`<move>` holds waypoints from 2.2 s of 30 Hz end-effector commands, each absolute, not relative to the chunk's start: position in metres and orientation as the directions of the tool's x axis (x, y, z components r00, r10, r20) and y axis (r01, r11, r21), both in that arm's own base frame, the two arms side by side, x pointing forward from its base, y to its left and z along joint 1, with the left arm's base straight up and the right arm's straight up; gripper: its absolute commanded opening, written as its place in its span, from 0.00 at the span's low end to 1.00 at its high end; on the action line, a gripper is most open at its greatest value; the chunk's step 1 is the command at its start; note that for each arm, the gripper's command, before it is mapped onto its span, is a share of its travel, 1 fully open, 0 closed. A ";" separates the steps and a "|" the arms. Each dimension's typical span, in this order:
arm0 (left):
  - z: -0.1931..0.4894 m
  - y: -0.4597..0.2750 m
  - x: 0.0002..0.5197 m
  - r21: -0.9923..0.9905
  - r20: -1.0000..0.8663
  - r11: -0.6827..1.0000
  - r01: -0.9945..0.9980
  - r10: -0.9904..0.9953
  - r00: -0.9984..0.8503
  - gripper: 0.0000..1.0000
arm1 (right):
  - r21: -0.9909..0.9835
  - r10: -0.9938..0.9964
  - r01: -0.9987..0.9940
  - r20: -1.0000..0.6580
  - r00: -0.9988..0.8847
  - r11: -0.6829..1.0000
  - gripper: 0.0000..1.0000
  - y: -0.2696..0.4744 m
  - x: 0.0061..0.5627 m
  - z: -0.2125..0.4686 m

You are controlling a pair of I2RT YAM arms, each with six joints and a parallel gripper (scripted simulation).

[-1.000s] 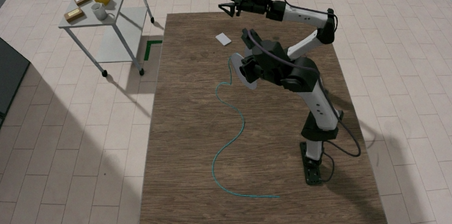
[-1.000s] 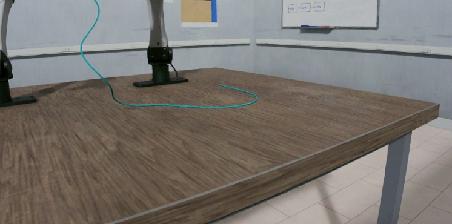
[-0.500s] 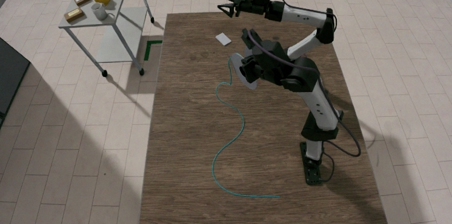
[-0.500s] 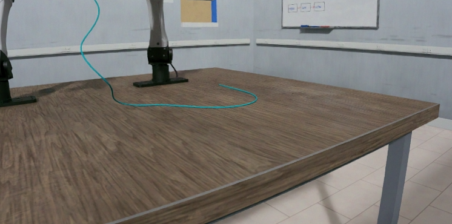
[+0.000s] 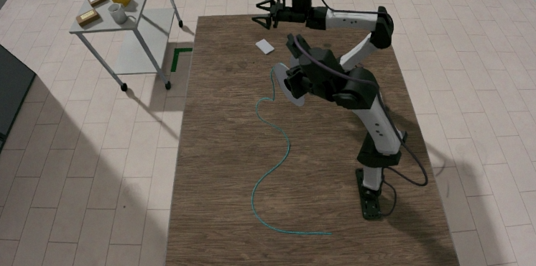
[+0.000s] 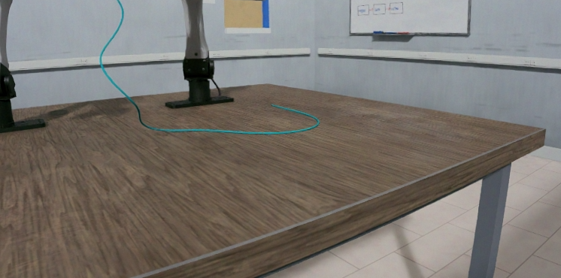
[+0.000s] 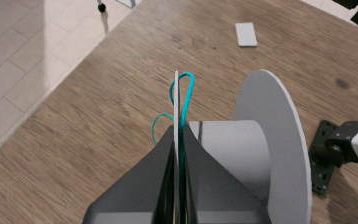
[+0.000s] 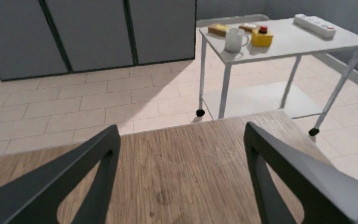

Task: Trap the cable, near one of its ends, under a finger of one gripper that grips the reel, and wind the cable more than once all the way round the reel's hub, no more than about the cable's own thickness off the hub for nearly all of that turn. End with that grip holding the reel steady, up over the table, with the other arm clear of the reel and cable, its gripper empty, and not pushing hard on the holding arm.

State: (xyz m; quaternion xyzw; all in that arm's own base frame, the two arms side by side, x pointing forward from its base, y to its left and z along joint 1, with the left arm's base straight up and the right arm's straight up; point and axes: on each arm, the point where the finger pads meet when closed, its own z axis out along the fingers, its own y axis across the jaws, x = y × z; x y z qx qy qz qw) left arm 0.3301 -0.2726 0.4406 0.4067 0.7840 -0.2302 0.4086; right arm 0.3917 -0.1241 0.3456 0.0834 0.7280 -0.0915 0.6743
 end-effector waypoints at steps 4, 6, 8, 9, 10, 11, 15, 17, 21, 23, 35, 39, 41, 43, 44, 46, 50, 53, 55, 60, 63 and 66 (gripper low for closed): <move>0.455 -0.274 0.335 -0.016 -0.859 0.562 0.827 0.416 -0.300 0.00 | -0.054 -0.050 0.148 -0.998 -0.032 0.988 0.80 -0.113 0.408 0.336; 0.455 -0.274 0.335 -0.016 -0.859 0.562 0.827 0.416 -0.300 0.00 | -0.061 -0.058 0.117 -0.998 -0.031 0.991 0.80 -0.109 0.414 0.326; 0.455 -0.274 0.335 -0.016 -0.859 0.562 0.827 0.416 -0.300 0.00 | -0.069 -0.067 0.084 -0.997 -0.029 0.994 0.80 -0.106 0.419 0.317; 0.455 -0.274 0.335 -0.016 -0.859 0.562 0.827 0.416 -0.300 0.00 | -0.073 -0.072 0.066 -0.997 -0.029 0.995 0.80 -0.103 0.422 0.311; 0.455 -0.274 0.335 -0.016 -0.859 0.562 0.827 0.416 -0.300 0.00 | -0.078 -0.076 0.049 -0.997 -0.027 0.996 0.80 -0.101 0.424 0.306; 0.455 -0.274 0.335 -0.016 -0.859 0.562 0.827 0.416 -0.300 0.00 | -0.082 -0.081 0.031 -0.996 -0.026 0.996 0.80 -0.099 0.426 0.301; 0.455 -0.274 0.335 -0.016 -0.859 0.562 0.827 0.416 -0.300 0.00 | -0.095 -0.095 -0.024 -0.995 -0.022 0.995 0.80 -0.091 0.432 0.284; 0.455 -0.274 0.335 -0.016 -0.859 0.562 0.827 0.416 -0.300 0.00 | -0.104 -0.104 -0.042 -0.995 -0.009 0.994 0.80 -0.089 0.434 0.283; 0.455 -0.274 0.335 -0.016 -0.859 0.562 0.827 0.416 -0.300 0.00 | -0.115 -0.117 -0.118 -0.993 -0.010 0.986 0.80 -0.077 0.437 0.255; 0.455 -0.274 0.335 -0.016 -0.859 0.562 0.827 0.416 -0.300 0.00 | -0.127 -0.129 -0.156 -0.992 -0.003 0.980 0.80 -0.071 0.437 0.244; 0.455 -0.274 0.335 -0.016 -0.859 0.562 0.827 0.416 -0.300 0.00 | -0.171 -0.168 -0.328 -0.985 0.037 0.929 0.80 -0.041 0.428 0.193; 0.455 -0.274 0.335 -0.016 -0.859 0.562 0.827 0.416 -0.300 0.00 | -0.182 -0.175 -0.384 -0.983 0.054 0.905 0.80 -0.030 0.421 0.177; 0.455 -0.274 0.335 -0.016 -0.859 0.562 0.827 0.416 -0.300 0.00 | -0.192 -0.182 -0.409 -0.981 0.064 0.892 0.80 -0.025 0.417 0.171; 0.455 -0.274 0.335 -0.016 -0.859 0.562 0.827 0.416 -0.300 0.00 | -0.197 -0.184 -0.431 -0.980 0.072 0.881 0.80 -0.020 0.414 0.165; 0.455 -0.274 0.335 -0.016 -0.859 0.562 0.827 0.416 -0.300 0.00 | -0.200 -0.186 -0.441 -0.980 0.076 0.875 0.80 -0.018 0.412 0.162; 0.455 -0.274 0.335 -0.016 -0.859 0.562 0.827 0.416 -0.300 0.00 | -0.205 -0.188 -0.460 -0.979 0.082 0.864 0.80 -0.014 0.408 0.157; 0.455 -0.274 0.335 -0.016 -0.859 0.562 0.827 0.416 -0.300 0.00 | -0.211 -0.192 -0.476 -0.977 0.090 0.854 0.80 -0.010 0.405 0.153; 0.455 -0.274 0.335 -0.016 -0.859 0.562 0.827 0.416 -0.300 0.00 | -0.217 -0.195 -0.496 -0.976 0.097 0.840 0.80 -0.005 0.400 0.147; 0.455 -0.274 0.335 -0.016 -0.859 0.562 0.827 0.416 -0.300 0.00 | -0.224 -0.198 -0.506 -0.975 0.105 0.833 0.80 -0.003 0.398 0.145; 0.455 -0.274 0.335 -0.016 -0.859 0.562 0.827 0.416 -0.300 0.00 | -0.228 -0.198 -0.523 -0.974 0.113 0.821 0.80 0.001 0.394 0.141; 0.455 -0.274 0.335 -0.016 -0.859 0.562 0.827 0.416 -0.300 0.00 | -0.233 -0.200 -0.528 -0.972 0.119 0.817 0.80 0.002 0.393 0.141; 0.455 -0.274 0.335 -0.016 -0.859 0.562 0.827 0.416 -0.300 0.00 | -0.236 -0.202 -0.529 -0.972 0.123 0.815 0.80 0.002 0.392 0.141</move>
